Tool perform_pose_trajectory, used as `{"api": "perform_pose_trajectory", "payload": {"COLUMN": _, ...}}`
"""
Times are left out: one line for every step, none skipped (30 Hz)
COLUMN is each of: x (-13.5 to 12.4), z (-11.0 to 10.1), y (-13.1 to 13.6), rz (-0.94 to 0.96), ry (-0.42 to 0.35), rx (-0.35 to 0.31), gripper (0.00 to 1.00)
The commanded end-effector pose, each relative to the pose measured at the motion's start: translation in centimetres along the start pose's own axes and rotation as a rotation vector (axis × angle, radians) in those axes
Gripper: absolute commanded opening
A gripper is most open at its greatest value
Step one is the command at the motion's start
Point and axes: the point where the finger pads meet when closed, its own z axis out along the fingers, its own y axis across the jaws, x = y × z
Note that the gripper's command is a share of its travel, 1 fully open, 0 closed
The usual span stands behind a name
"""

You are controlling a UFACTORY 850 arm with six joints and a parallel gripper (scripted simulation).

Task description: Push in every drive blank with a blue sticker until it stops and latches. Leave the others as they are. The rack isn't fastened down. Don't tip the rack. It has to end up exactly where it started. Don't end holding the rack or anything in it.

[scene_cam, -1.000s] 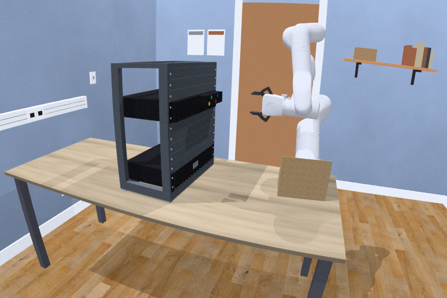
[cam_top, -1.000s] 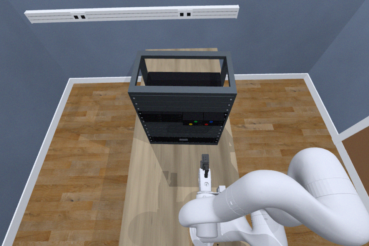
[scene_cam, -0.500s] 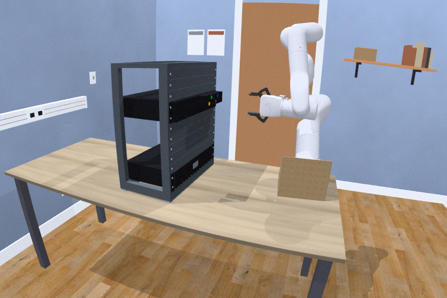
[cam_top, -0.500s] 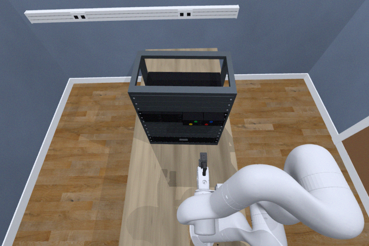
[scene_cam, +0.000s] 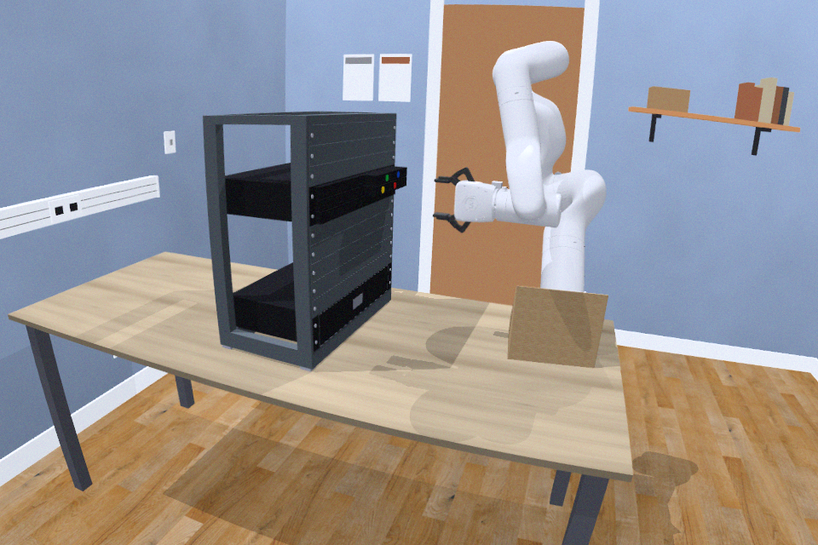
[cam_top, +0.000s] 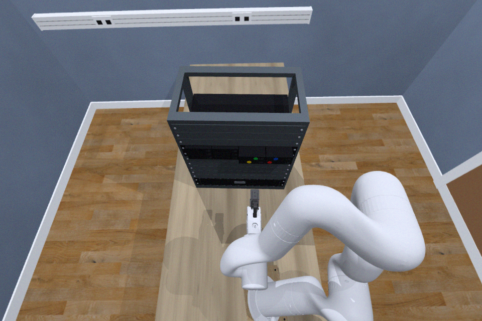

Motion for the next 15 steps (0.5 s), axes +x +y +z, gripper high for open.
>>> {"api": "perform_pose_trajectory", "payload": {"x": -2.0, "z": 2.4, "y": 0.8, "rz": 0.0, "ry": -0.001, "rx": 0.007, "gripper": 1.0}}
{"api": "perform_pose_trajectory", "payload": {"x": -2.2, "z": 2.7, "y": 0.9, "rz": 0.0, "ry": -0.001, "rx": 0.007, "gripper": 1.0}}
{"api": "perform_pose_trajectory", "payload": {"x": -2.4, "z": 2.9, "y": 1.0, "rz": 0.0, "ry": -0.001, "rx": 0.007, "gripper": 1.0}}
{"api": "perform_pose_trajectory", "payload": {"x": -2.4, "z": 2.9, "y": 1.0, "rz": 0.0, "ry": -0.001, "rx": 0.007, "gripper": 1.0}}
{"api": "perform_pose_trajectory", "payload": {"x": -2.4, "z": 2.9, "y": 1.0, "rz": 0.0, "ry": -0.001, "rx": 0.007, "gripper": 1.0}}
{"api": "perform_pose_trajectory", "payload": {"x": -2.6, "z": 3.1, "y": 1.1, "rz": 0.0, "ry": -0.001, "rx": 0.007, "gripper": 1.0}}
{"api": "perform_pose_trajectory", "payload": {"x": -2.7, "z": 3.2, "y": 1.2, "rz": 0.0, "ry": -0.001, "rx": 0.007, "gripper": 1.0}}
{"api": "perform_pose_trajectory", "payload": {"x": -2.8, "z": 3.3, "y": 1.2, "rz": 0.0, "ry": -0.001, "rx": 0.007, "gripper": 1.0}}
{"api": "perform_pose_trajectory", "payload": {"x": -2.9, "z": 3.4, "y": 1.2, "rz": 0.0, "ry": -0.001, "rx": 0.007, "gripper": 1.0}}
{"api": "perform_pose_trajectory", "payload": {"x": -2.9, "z": 3.4, "y": 1.2, "rz": 0.0, "ry": -0.001, "rx": 0.007, "gripper": 1.0}}
{"api": "perform_pose_trajectory", "payload": {"x": -2.9, "z": 3.5, "y": 1.3, "rz": 0.0, "ry": -0.001, "rx": 0.007, "gripper": 1.0}}
{"api": "perform_pose_trajectory", "payload": {"x": -2.9, "z": 3.5, "y": 1.3, "rz": 0.0, "ry": -0.001, "rx": 0.007, "gripper": 1.0}}
{"api": "perform_pose_trajectory", "payload": {"x": -2.9, "z": 3.5, "y": 1.3, "rz": 0.0, "ry": -0.001, "rx": 0.007, "gripper": 1.0}}
{"api": "perform_pose_trajectory", "payload": {"x": -2.9, "z": 3.5, "y": 1.3, "rz": 0.0, "ry": -0.001, "rx": 0.007, "gripper": 1.0}}
{"api": "perform_pose_trajectory", "payload": {"x": -2.9, "z": 3.5, "y": 1.3, "rz": 0.0, "ry": -0.001, "rx": 0.007, "gripper": 1.0}}
